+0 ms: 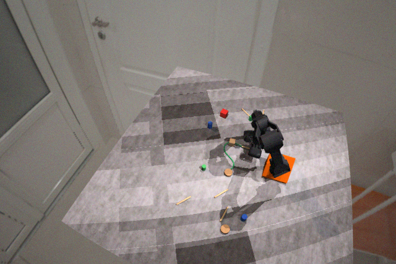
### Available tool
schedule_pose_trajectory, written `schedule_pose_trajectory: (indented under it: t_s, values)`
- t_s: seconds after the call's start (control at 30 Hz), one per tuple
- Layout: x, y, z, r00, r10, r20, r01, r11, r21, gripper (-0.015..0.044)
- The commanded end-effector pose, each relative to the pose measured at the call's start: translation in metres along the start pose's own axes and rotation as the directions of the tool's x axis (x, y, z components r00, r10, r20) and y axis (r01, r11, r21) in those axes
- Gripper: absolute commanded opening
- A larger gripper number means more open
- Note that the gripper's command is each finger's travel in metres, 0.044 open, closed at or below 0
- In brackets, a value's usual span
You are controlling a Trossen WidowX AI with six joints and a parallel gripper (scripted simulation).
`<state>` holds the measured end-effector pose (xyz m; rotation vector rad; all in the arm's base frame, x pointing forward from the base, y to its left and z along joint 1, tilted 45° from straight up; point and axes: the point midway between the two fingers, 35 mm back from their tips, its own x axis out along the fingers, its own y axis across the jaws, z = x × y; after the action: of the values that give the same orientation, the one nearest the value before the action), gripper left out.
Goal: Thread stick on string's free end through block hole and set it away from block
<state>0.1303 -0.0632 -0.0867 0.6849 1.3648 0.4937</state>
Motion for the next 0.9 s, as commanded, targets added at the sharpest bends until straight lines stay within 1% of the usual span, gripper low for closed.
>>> schedule_pose_trajectory:
  t_s: [0.0, 0.2, 0.4, 0.47, 0.57, 0.63, 0.8, 0.87]
  values:
    - [0.002, 0.0, -0.003, 1.0, -0.005, -0.011, 0.005, 1.0, -0.005, 0.0]
    - [0.002, 0.0, -0.003, 1.0, -0.005, -0.011, 0.005, 1.0, -0.005, 0.0]
    - [0.0, 0.0, 0.0, 1.0, 0.0, 0.0, 0.0, 1.0, 0.0, 0.0157]
    - [-0.01, -0.002, 0.002, 1.0, -0.003, 0.0, 0.003, 1.0, 0.0, 0.021]
    - [-0.056, -0.005, 0.005, 1.0, -0.015, 0.0, 0.015, 1.0, -0.002, 0.021]
    - [-0.078, -0.004, 0.004, 1.0, -0.018, -0.001, 0.018, 1.0, -0.003, 0.021]
    - [-0.081, -0.004, 0.004, 1.0, -0.018, -0.001, 0.018, 1.0, -0.003, 0.021]
    - [-0.079, -0.006, 0.007, 0.999, -0.028, 0.015, 0.028, 1.0, -0.002, 0.0263]
